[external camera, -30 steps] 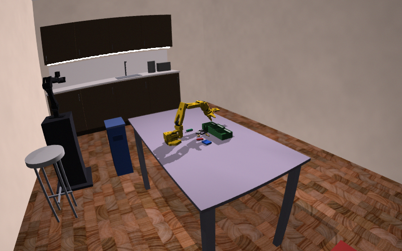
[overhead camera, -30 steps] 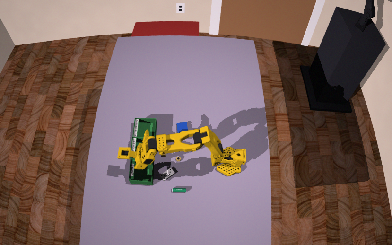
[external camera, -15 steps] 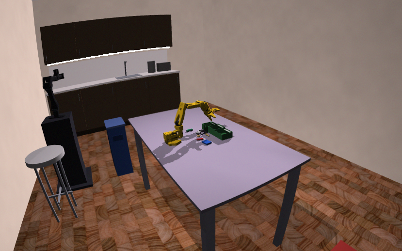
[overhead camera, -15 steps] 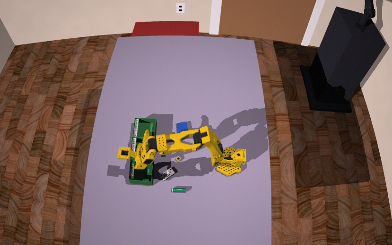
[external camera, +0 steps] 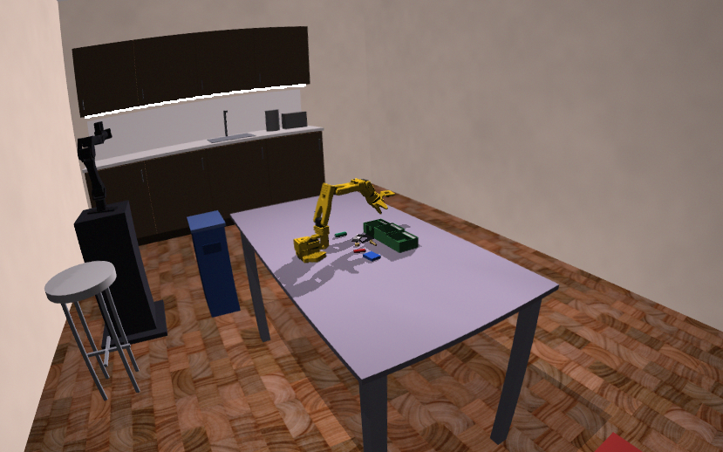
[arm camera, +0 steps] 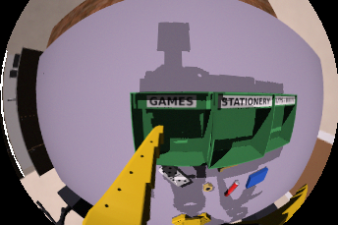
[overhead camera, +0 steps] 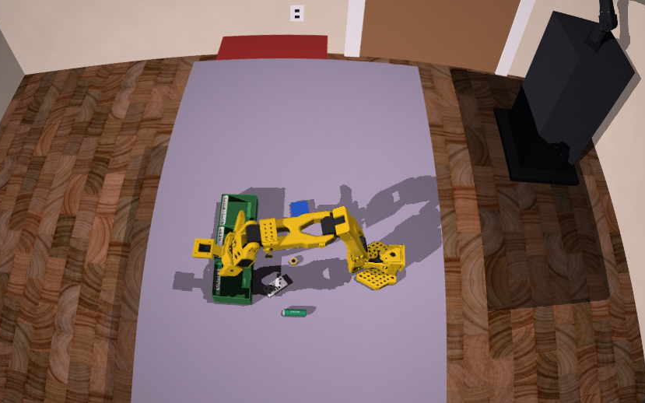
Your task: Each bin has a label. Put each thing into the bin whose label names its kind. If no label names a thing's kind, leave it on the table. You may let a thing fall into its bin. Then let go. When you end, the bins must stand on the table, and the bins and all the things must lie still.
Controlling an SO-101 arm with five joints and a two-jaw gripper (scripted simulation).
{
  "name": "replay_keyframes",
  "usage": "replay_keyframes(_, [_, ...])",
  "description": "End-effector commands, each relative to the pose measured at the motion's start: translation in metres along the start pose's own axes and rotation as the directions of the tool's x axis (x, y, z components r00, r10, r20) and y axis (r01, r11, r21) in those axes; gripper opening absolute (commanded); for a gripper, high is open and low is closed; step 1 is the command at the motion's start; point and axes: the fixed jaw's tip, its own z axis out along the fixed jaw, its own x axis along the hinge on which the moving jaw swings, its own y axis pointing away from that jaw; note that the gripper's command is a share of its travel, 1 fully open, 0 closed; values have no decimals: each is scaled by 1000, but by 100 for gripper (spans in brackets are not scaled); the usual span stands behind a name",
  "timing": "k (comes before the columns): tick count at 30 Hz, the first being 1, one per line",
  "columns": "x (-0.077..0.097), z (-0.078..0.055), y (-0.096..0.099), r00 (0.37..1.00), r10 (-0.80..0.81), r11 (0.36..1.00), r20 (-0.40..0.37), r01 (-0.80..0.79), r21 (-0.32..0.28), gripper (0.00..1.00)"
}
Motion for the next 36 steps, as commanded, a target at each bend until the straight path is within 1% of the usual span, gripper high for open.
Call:
replay_keyframes(1, [-18,-22,8,995,0,1000,100,4,-30,100])
replay_keyframes(7, [-29,-41,10,985,2,999,171,6,-47,100])
replay_keyframes(12, [-33,-49,11,979,4,999,202,7,-54,100])
replay_keyframes(25, [-33,-49,11,979,-3,999,203,14,-52,100])
replay_keyframes(36, [-29,-47,6,981,-71,997,182,77,-26,97])
